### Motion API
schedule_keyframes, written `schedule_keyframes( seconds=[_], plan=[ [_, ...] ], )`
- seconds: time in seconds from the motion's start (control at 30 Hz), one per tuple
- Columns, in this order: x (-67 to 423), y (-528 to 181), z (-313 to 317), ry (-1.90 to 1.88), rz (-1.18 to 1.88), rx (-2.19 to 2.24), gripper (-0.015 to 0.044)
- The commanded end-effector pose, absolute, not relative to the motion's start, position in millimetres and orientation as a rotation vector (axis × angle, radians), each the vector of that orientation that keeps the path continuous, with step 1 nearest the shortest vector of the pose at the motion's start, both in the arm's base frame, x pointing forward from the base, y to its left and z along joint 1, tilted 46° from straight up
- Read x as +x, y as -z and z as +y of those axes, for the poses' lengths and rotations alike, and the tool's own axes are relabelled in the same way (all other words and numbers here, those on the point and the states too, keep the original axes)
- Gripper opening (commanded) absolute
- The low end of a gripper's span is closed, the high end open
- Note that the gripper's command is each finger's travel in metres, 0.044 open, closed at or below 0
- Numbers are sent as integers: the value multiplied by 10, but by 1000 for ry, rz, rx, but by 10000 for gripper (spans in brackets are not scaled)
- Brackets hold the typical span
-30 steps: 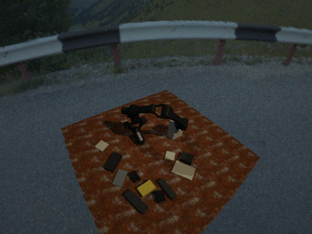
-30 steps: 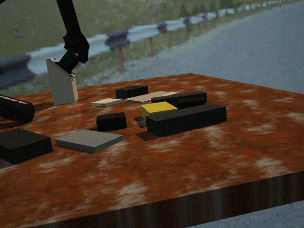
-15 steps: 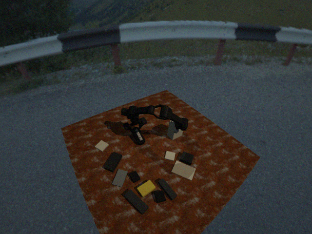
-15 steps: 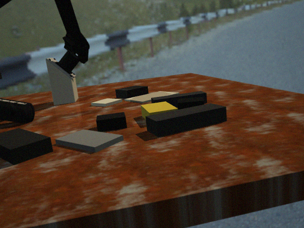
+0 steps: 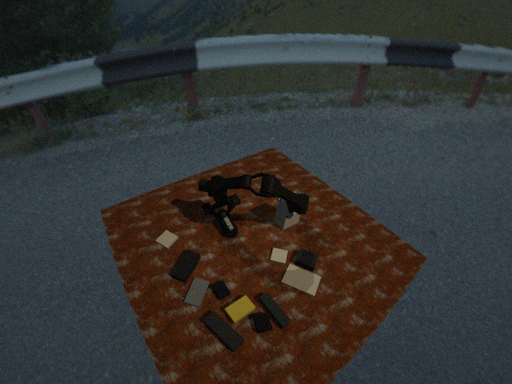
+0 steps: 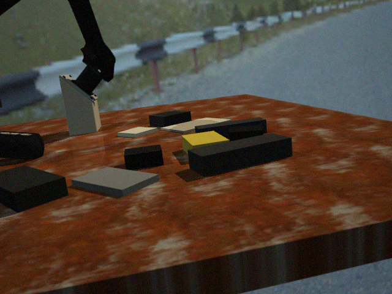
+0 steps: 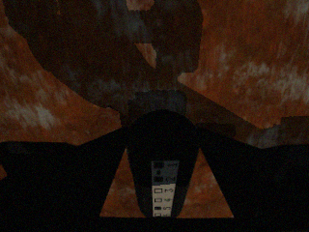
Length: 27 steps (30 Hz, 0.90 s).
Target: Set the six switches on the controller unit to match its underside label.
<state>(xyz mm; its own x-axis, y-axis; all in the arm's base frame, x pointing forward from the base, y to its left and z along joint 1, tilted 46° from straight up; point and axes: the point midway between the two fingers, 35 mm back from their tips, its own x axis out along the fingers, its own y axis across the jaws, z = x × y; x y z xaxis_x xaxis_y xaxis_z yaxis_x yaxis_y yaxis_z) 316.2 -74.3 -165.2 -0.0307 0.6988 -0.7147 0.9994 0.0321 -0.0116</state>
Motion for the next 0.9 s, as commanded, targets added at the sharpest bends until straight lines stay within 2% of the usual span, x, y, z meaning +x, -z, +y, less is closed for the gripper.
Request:
schedule_keyframes(
  seconds=[0.0, 0.87],
  plan=[
    [3152, 1686, -676, 730, 1799, 1727, 338],
    [3146, 1838, -577, 729, 1799, 1727, 338]
  ],
)
